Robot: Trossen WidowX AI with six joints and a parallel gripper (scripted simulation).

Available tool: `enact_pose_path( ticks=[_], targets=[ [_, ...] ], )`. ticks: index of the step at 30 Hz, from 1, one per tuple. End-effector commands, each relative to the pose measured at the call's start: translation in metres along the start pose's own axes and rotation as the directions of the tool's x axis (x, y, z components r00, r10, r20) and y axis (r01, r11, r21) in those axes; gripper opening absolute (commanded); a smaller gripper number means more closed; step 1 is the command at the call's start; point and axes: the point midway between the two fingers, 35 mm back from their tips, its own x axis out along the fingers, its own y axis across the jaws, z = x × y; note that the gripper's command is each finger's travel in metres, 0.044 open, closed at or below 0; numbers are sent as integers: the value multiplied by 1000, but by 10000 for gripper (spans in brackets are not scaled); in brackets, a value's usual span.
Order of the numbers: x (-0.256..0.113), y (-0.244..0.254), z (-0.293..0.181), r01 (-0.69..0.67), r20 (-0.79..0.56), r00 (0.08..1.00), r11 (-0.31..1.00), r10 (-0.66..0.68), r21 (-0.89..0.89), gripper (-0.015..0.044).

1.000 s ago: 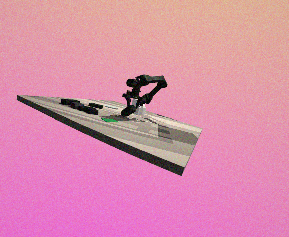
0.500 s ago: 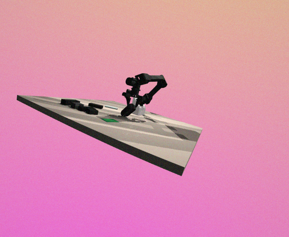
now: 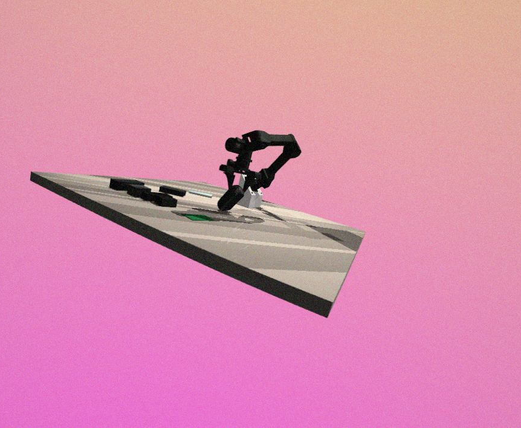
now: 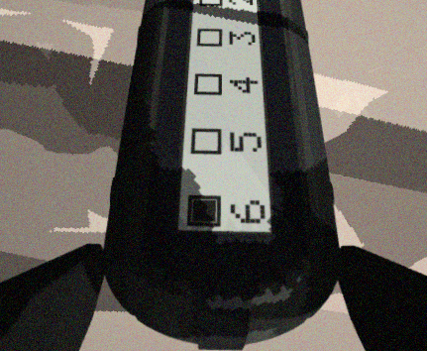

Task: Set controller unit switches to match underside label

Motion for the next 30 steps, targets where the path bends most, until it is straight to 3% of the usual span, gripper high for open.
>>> enact_pose_path(
  ticks=[1,30],
  targets=[
    [-2,0,8,-1,15,1000,1000,1,4,336],
    [-11,0,30,-1,16,1000,1000,1,5,336]
  ],
)
